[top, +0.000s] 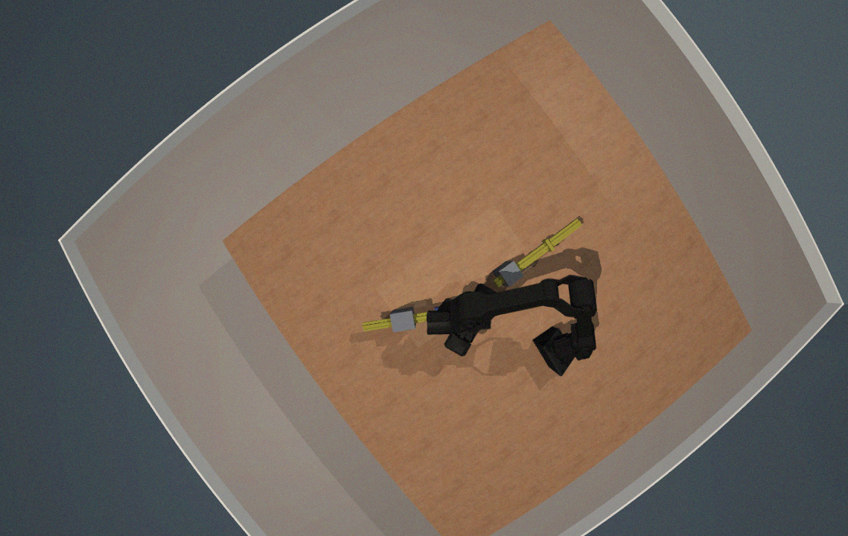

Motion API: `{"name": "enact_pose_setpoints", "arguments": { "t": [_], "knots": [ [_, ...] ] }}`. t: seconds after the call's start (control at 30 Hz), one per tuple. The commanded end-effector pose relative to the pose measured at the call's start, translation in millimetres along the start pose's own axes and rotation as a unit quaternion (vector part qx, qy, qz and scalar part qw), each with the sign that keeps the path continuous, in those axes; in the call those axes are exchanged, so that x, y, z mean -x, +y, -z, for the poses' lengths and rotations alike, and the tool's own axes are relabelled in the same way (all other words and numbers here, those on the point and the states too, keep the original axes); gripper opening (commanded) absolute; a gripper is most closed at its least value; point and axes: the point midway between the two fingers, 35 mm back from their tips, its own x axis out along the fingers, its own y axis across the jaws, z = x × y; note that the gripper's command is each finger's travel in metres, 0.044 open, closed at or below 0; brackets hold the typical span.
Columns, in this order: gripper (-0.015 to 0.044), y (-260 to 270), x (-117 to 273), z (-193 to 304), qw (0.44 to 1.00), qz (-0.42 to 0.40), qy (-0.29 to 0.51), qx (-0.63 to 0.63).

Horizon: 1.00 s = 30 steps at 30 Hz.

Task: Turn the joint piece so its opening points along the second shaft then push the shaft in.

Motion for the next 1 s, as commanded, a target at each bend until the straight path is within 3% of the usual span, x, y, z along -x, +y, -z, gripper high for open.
{"name": "enact_pose_setpoints", "arguments": {
  "t": [0.0,0.97],
  "knots": [
    [0.0000,-2.8,-1.5,0.2,0.999,0.004,-0.016,0.033],
    [0.0000,-20.9,-10.0,-3.3,0.966,0.007,-0.109,0.234]
  ]
}}
